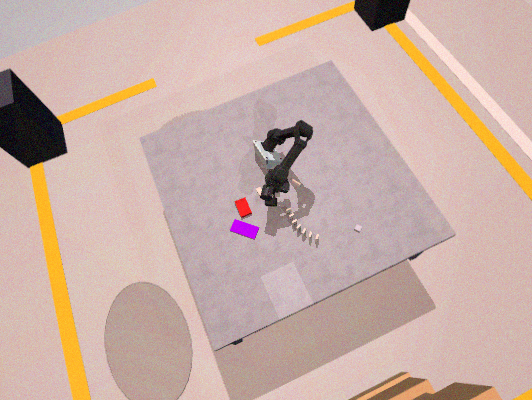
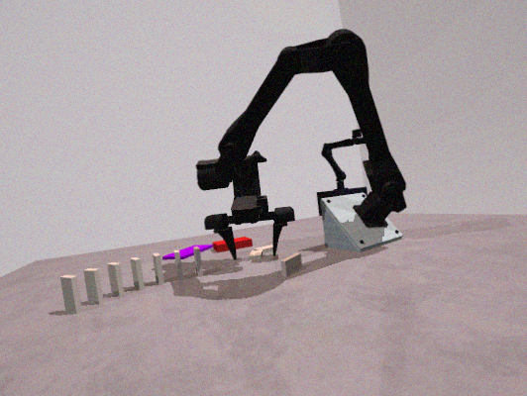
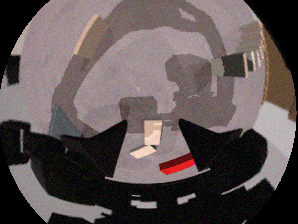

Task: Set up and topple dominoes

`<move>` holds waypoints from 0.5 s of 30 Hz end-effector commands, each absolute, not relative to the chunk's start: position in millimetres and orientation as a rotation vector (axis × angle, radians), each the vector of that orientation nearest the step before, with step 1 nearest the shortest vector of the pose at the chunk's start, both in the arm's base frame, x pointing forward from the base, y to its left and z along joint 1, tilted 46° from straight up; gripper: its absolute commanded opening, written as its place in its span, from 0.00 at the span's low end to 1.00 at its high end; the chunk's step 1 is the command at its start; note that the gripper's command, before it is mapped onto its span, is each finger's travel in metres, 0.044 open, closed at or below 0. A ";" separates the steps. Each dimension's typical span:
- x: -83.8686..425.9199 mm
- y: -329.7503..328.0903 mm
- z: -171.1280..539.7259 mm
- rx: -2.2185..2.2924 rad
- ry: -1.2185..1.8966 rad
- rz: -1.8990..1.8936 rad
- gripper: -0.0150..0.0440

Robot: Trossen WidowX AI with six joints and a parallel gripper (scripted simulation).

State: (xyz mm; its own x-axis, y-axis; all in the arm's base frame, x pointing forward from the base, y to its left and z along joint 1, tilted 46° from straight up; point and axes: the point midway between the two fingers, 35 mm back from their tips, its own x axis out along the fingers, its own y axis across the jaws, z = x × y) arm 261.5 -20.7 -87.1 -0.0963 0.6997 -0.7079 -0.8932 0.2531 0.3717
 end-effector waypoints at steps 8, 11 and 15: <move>259.7 -18.9 -87.7 -0.243 0.981 1.359 0.51; 259.7 -18.9 -87.7 -0.243 0.981 1.359 0.44; 259.7 -18.9 -87.7 -0.243 0.981 1.359 0.44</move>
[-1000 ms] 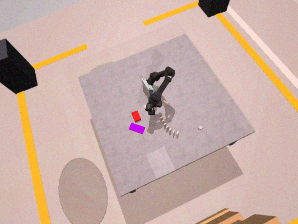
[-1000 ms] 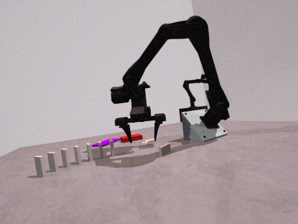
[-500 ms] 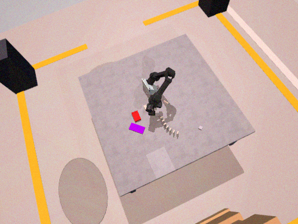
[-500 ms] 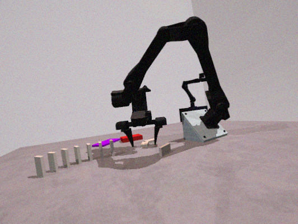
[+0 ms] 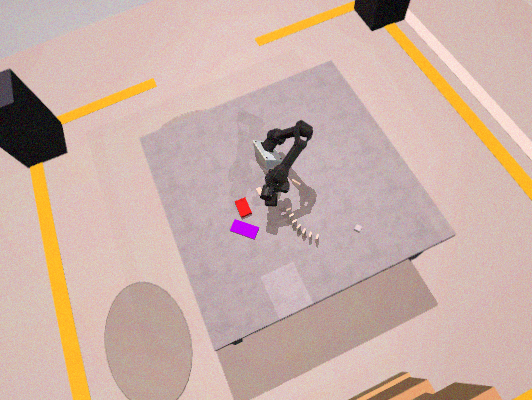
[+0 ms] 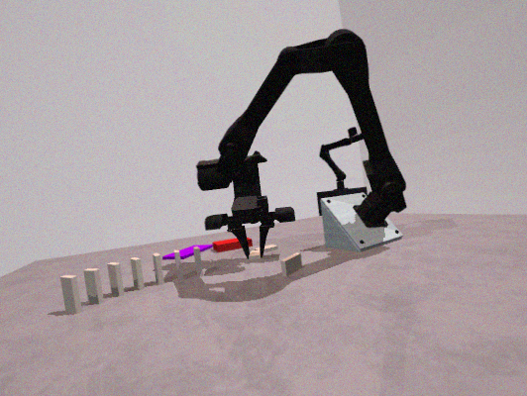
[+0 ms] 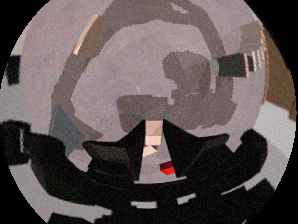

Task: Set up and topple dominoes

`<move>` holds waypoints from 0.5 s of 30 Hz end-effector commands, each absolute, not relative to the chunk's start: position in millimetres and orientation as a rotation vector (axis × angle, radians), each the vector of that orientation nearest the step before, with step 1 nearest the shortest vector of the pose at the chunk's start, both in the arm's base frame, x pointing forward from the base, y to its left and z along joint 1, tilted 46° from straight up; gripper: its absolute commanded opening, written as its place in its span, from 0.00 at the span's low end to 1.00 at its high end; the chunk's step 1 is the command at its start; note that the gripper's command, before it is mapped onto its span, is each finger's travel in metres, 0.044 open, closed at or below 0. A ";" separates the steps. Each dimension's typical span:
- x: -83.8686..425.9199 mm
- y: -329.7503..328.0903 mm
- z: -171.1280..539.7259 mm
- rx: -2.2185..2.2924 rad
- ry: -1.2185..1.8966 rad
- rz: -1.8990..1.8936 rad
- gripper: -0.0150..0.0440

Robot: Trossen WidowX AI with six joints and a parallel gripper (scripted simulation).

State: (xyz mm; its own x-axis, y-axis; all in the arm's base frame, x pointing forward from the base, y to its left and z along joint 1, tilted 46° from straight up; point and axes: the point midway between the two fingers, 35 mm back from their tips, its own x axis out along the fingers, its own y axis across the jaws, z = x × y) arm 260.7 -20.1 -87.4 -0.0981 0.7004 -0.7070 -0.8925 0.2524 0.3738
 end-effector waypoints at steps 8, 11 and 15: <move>262.1 -40.2 -62.7 -0.244 0.983 1.358 0.44; 264.9 -66.4 -31.6 -0.244 0.984 1.357 0.44; 268.0 -95.3 2.9 -0.245 0.986 1.357 0.44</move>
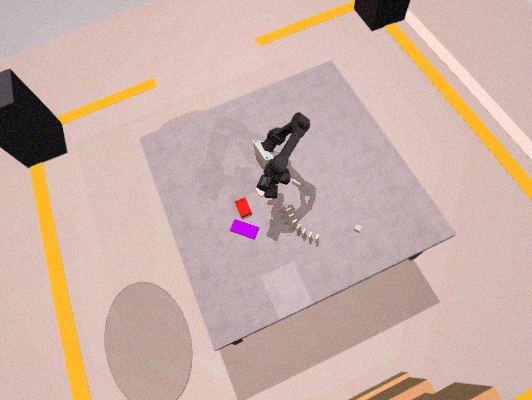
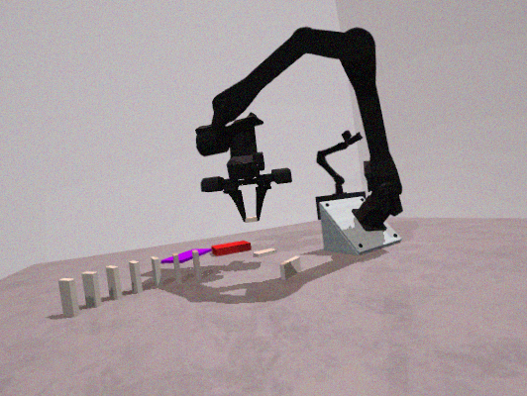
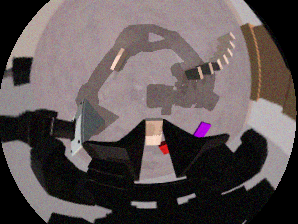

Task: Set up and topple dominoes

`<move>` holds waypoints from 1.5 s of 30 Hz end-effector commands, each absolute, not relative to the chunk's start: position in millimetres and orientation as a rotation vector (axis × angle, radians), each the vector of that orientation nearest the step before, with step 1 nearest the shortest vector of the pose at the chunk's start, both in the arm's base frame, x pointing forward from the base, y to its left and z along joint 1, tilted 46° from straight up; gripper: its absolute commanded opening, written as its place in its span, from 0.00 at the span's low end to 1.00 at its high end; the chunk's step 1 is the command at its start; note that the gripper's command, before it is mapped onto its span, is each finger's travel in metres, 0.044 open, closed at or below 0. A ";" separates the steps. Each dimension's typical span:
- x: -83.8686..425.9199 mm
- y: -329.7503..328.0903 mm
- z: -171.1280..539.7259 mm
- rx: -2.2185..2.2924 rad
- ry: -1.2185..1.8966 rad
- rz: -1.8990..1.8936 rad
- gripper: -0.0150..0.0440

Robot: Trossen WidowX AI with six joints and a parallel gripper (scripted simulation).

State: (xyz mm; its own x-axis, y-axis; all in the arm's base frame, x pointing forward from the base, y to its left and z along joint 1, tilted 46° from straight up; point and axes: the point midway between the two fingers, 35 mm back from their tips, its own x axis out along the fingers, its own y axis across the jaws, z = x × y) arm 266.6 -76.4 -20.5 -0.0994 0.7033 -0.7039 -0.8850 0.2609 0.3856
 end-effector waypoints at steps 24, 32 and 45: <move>353.7 -6.9 88.4 0.765 1.659 0.419 0.44; 365.2 23.9 114.9 1.086 1.780 0.078 0.44; 370.7 49.7 136.8 1.329 1.850 -0.216 0.44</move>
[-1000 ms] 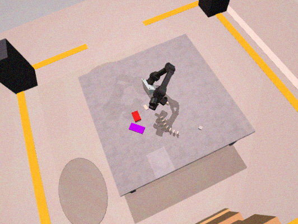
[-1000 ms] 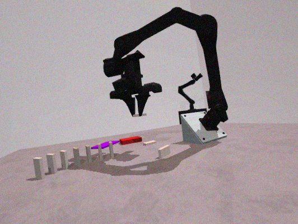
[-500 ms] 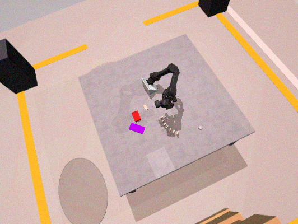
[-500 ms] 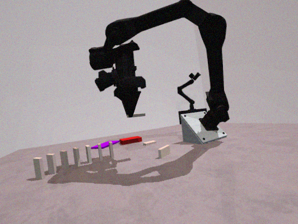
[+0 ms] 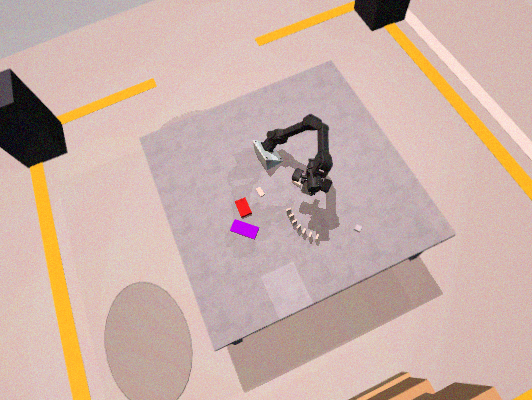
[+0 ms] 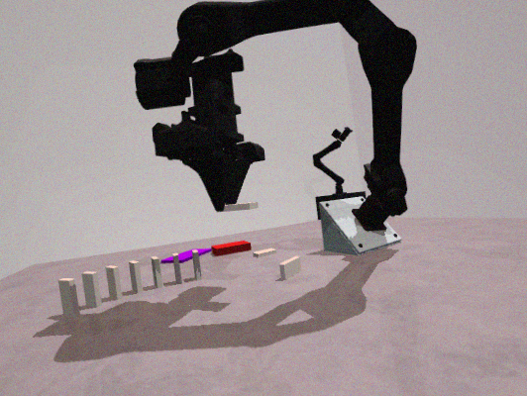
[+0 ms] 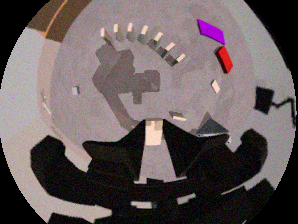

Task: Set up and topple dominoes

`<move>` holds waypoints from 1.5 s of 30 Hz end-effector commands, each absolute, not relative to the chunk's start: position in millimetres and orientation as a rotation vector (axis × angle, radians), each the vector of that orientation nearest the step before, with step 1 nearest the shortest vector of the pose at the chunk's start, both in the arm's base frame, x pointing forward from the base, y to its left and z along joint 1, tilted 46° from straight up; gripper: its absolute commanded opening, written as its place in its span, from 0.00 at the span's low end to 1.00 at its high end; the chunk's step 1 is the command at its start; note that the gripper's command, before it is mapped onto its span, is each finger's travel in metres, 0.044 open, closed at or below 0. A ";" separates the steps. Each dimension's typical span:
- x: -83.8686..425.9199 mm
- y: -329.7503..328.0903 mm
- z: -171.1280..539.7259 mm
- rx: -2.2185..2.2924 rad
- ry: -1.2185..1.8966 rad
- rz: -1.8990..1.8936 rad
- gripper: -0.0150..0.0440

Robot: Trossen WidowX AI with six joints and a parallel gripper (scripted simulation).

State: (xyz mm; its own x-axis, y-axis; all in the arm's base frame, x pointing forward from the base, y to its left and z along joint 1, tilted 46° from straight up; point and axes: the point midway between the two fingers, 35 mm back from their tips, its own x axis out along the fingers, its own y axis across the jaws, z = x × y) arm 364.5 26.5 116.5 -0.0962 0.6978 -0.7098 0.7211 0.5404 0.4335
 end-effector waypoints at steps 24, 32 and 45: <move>350.6 66.1 103.9 0.963 1.709 -0.591 0.44; 347.8 70.4 96.9 0.822 1.522 -0.740 0.44; 350.2 77.3 103.5 0.702 1.122 -0.884 0.44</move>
